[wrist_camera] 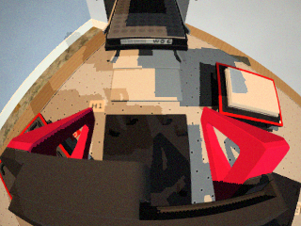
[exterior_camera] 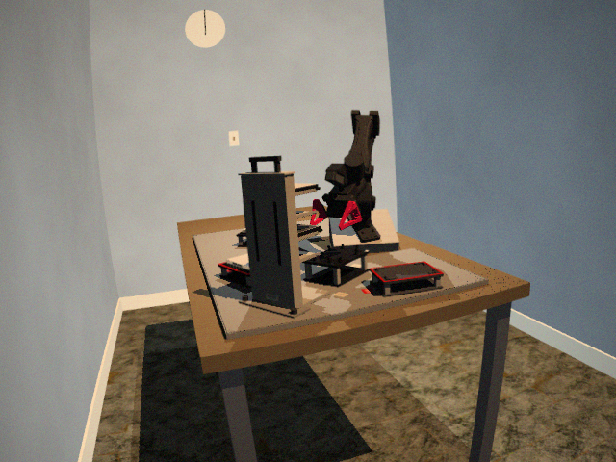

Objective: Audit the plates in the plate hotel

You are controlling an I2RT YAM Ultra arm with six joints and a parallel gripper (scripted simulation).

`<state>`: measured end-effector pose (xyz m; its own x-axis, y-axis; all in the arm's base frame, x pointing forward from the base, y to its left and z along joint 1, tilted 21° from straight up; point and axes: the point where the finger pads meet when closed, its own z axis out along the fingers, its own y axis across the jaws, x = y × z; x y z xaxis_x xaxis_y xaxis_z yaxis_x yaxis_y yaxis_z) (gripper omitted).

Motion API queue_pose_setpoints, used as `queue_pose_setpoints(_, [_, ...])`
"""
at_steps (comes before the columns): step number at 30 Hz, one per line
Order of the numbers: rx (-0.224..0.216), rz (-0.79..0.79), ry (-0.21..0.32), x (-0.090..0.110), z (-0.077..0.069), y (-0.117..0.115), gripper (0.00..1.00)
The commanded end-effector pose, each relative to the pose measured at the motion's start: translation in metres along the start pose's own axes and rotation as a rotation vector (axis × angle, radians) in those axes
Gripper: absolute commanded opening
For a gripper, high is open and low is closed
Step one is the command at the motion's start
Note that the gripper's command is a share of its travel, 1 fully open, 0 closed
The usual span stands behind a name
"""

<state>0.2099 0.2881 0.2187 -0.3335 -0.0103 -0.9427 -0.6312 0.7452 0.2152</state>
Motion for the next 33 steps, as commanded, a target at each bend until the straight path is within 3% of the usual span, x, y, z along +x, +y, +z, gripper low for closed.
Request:
queue_pose_setpoints(1, [-0.012, 0.012, -0.048, -0.02, 0.006, 0.004, 1.0])
queue_pose_setpoints(10, [-0.012, 0.012, -0.049, -0.022, 0.018, 0.004, 1.0])
queue_pose_setpoints(12, [-0.011, 0.01, -0.033, -0.013, 0.014, 0.003, 1.0])
queue_pose_setpoints(33, [-0.011, 0.01, -0.033, -0.013, 0.014, 0.003, 1.0])
